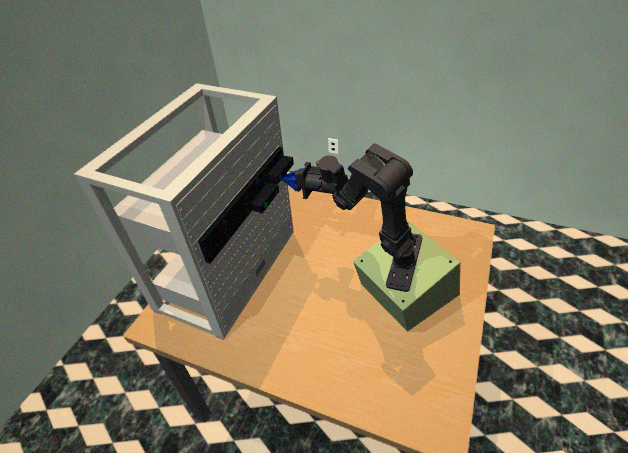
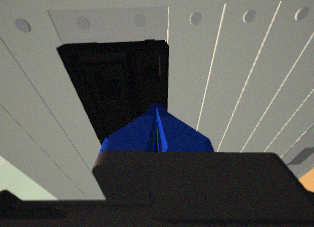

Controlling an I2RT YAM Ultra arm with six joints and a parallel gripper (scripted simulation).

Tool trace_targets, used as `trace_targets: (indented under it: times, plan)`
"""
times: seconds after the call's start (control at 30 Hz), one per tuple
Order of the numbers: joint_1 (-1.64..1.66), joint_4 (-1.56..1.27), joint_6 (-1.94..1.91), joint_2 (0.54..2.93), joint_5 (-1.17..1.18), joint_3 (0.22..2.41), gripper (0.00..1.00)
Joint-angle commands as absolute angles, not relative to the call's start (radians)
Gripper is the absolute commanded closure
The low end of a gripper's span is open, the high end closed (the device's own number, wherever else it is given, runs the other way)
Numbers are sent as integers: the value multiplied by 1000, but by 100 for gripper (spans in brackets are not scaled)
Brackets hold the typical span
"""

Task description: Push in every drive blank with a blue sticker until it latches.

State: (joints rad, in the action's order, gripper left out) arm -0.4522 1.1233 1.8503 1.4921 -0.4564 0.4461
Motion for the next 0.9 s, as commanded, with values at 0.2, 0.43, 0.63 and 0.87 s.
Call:
trace_targets:
  times: [0.2, 0.43, 0.63, 0.87]
  plan:
    - [-470, 1155, 1837, 1506, -404, 510, 100]
    - [-470, 1154, 1837, 1506, -404, 511, 100]
    - [-474, 1142, 1838, 1507, -408, 525, 100]
    - [-474, 1140, 1838, 1507, -408, 526, 100]
